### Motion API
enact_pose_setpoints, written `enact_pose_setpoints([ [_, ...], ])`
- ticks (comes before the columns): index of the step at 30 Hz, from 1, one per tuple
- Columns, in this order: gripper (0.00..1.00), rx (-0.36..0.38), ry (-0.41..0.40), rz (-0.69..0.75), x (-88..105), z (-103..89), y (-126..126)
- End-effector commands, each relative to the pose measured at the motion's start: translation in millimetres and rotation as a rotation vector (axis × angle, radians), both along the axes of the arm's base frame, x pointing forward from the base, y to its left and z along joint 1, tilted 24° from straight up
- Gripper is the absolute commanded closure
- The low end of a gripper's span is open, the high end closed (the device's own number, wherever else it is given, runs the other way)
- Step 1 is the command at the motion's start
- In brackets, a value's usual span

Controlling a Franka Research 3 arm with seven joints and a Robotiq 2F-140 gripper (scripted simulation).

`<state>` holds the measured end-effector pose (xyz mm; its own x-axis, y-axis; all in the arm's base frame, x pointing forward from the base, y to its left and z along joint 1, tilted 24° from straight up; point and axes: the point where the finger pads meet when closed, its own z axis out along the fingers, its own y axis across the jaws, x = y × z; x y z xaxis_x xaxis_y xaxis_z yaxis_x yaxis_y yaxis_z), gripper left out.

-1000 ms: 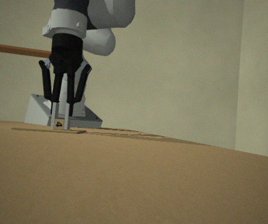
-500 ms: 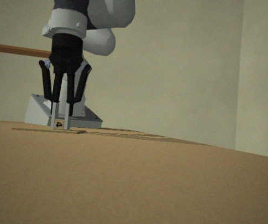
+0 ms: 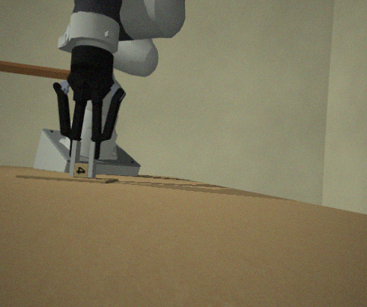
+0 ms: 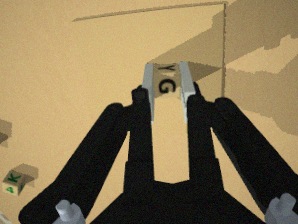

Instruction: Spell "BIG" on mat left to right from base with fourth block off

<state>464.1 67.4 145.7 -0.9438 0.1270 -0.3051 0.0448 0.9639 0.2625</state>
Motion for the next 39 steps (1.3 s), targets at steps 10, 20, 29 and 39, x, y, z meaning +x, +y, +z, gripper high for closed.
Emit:
enact_pose_setpoints([
  [10, 0.87, 0.0, -0.003, 0.004, -5.4, 17.3, -4],
  [20, 0.87, 0.0, -0.003, 0.004, -24.3, 69.7, -17],
  [29, 0.87, 0.0, -0.003, 0.004, -32.1, 91.5, -23],
  [39, 0.87, 0.03, 0.02, -0.082, -31.1, 91.0, -27],
])
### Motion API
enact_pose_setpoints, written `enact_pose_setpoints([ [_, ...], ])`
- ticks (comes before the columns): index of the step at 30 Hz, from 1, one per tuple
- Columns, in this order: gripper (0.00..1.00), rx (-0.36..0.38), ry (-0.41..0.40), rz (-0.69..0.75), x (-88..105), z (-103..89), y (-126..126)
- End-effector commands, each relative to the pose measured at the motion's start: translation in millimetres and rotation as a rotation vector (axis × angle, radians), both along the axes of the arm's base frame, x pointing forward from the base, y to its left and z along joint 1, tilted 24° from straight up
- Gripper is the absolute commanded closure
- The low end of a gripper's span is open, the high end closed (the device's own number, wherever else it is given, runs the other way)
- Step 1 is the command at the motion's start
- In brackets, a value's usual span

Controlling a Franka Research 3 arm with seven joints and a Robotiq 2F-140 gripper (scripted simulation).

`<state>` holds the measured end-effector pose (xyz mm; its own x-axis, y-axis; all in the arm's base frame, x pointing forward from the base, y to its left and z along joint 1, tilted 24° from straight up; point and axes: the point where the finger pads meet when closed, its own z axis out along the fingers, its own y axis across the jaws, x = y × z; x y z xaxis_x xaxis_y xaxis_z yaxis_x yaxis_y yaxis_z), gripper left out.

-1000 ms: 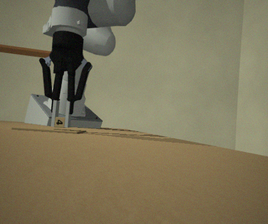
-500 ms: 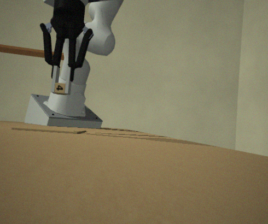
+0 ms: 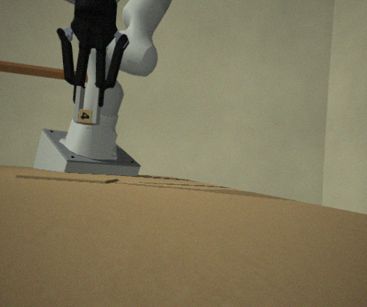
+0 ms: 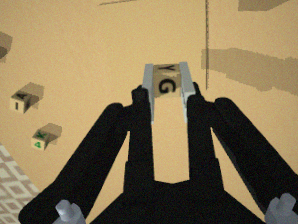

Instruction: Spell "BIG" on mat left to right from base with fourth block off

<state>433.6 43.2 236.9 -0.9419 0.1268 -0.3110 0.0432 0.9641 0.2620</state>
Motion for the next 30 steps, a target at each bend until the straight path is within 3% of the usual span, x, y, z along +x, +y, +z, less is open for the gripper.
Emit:
enact_pose_setpoints([
  [1, 0.87, 0.046, 0.037, -0.126, 0.0, -0.5, -5],
  [30, 0.87, 0.192, 0.143, -0.54, 4.5, -3.2, -23],
])
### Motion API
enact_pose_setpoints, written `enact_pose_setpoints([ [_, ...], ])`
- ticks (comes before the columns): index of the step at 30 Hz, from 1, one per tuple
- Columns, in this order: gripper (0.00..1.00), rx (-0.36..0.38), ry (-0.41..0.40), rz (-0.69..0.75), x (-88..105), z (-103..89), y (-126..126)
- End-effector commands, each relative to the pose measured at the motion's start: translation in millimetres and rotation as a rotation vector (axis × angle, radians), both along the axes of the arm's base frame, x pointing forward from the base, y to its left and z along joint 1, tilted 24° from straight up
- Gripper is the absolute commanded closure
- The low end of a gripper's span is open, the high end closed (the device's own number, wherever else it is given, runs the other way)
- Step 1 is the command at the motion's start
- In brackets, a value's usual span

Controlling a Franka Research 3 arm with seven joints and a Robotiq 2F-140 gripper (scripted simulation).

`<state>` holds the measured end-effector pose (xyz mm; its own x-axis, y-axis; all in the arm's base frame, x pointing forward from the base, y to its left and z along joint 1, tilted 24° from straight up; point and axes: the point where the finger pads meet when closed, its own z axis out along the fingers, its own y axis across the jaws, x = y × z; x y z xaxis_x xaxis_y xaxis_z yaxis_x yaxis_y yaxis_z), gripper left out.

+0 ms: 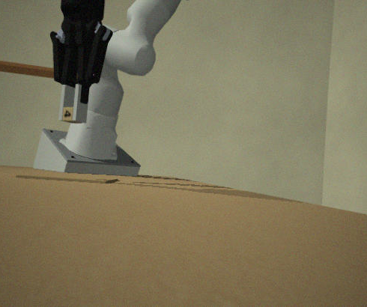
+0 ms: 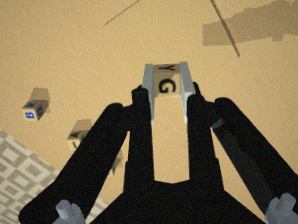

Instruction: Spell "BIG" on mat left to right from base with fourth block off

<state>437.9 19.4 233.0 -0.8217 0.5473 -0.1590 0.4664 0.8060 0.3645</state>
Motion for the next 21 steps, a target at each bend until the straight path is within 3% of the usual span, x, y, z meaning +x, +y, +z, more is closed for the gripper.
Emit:
enact_pose_setpoints([
  [1, 0.87, 0.051, 0.032, -0.126, 0.4, 0.6, 0],
  [21, 0.87, 0.153, 0.103, -0.409, 3.3, -1.6, -13],
])
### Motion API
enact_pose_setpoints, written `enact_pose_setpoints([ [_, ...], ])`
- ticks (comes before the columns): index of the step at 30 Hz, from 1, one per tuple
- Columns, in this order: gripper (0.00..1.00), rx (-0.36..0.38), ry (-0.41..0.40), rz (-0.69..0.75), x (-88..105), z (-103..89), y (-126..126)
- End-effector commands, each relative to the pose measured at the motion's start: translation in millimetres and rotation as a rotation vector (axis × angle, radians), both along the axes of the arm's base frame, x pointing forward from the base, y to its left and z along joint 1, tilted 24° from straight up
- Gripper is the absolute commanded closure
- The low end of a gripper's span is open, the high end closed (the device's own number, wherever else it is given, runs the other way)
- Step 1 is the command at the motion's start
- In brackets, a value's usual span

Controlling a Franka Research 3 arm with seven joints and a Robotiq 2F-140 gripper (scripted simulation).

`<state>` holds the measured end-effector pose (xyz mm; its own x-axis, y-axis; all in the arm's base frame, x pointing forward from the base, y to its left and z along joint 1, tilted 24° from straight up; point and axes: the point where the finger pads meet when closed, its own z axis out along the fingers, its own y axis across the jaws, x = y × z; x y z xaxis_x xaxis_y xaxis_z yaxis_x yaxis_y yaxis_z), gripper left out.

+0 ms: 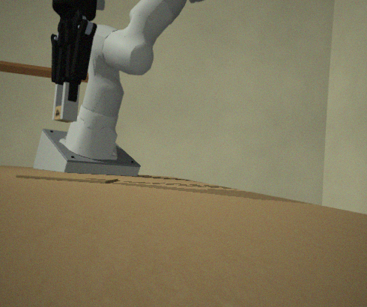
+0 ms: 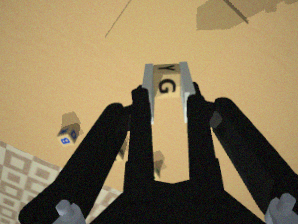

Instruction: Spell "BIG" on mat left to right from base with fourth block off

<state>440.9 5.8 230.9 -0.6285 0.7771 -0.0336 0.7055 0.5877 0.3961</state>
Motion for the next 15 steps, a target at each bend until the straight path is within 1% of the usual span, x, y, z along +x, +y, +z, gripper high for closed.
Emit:
enact_pose_setpoints([
  [1, 0.87, 0.052, 0.032, -0.125, 0.4, 0.5, 0.2],
  [10, 0.87, 0.099, 0.064, -0.255, 1.7, -0.6, -5.4],
  [12, 0.87, 0.099, 0.064, -0.255, 1.7, -0.6, -5.4],
  [13, 0.87, 0.113, 0.073, -0.294, 2.1, -0.9, -7.0],
  [15, 0.87, 0.124, 0.08, -0.321, 2.4, -1.1, -8.2],
])
